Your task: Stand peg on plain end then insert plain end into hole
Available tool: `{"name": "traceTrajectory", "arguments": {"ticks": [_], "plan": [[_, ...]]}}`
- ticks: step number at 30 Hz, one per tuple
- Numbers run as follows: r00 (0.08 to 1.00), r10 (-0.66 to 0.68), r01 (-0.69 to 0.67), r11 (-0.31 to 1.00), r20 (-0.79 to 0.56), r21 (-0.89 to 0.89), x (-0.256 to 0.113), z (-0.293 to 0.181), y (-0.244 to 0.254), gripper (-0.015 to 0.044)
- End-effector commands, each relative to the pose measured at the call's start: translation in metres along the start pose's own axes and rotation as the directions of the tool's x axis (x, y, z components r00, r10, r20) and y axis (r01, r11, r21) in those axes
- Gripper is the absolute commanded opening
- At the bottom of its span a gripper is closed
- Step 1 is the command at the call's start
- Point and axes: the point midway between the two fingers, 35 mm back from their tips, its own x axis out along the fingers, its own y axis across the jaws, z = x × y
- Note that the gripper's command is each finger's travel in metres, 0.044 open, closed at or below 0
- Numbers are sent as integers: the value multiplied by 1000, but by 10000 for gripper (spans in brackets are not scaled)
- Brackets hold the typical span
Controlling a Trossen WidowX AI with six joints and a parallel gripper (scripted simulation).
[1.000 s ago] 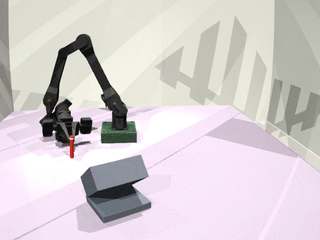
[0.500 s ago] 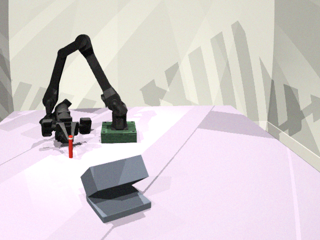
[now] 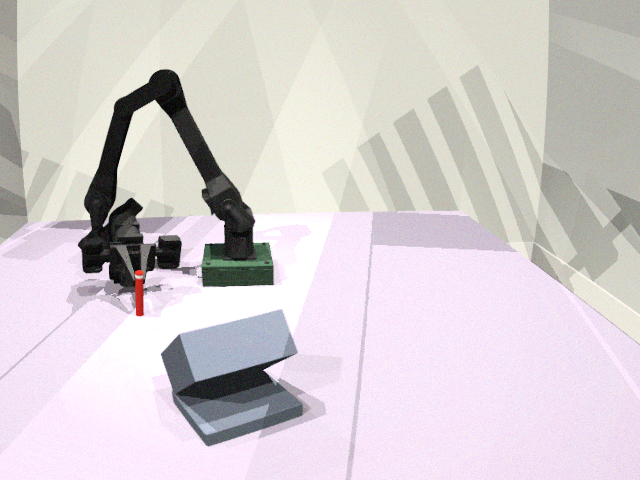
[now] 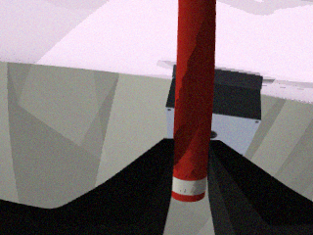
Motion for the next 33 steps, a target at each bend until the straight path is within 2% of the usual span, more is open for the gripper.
{"name": "traceTrajectory", "arguments": {"ticks": [1, 33], "plan": [[1000, 0, 0, 1000, 0, 0, 0, 3, 1, 51], [1000, 22, -22, 1000, -10, 5, -3, 5, 7, 51]]}}
